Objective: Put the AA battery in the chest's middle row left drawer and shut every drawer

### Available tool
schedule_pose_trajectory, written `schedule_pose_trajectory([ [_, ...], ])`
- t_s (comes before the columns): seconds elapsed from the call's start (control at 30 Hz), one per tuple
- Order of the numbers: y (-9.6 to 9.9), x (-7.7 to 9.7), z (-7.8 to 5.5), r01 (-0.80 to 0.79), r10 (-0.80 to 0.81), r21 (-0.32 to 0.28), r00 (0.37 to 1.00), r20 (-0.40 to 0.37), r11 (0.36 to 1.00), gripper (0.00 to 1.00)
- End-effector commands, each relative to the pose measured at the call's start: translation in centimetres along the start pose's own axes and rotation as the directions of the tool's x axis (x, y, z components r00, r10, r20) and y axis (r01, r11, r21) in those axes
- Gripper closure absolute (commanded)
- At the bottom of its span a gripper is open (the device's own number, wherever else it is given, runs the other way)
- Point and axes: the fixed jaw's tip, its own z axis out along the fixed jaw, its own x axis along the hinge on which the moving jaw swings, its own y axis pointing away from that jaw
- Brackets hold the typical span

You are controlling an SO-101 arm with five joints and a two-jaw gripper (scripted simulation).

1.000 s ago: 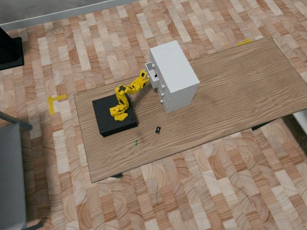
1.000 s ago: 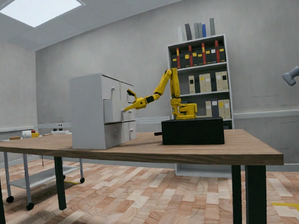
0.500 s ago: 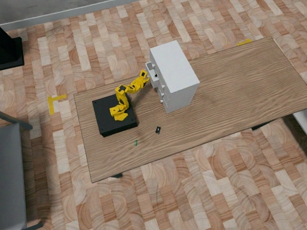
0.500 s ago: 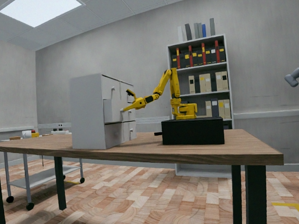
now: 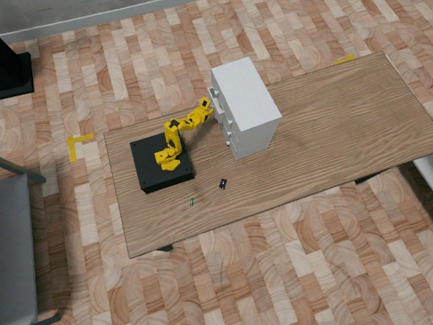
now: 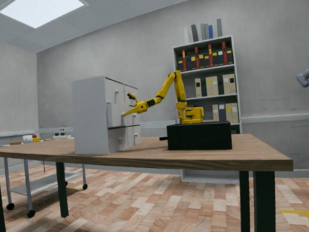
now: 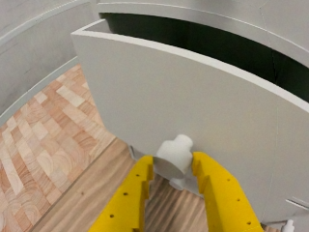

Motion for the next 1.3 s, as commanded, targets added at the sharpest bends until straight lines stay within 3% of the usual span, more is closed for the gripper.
schedule_pose_trajectory([
  [0.0, -0.5, -0.1, 0.6, -0.007, 0.007, 0.015, 1.0, -0.007, 1.0, 1.0],
  [0.83, -1.7, -0.7, 2.4, -0.019, 0.019, 0.05, 1.0, -0.006, 0.999, 1.0],
  [1.27, -1.7, -0.7, 2.4, -0.019, 0.019, 0.05, 1.0, -0.006, 0.999, 1.0],
])
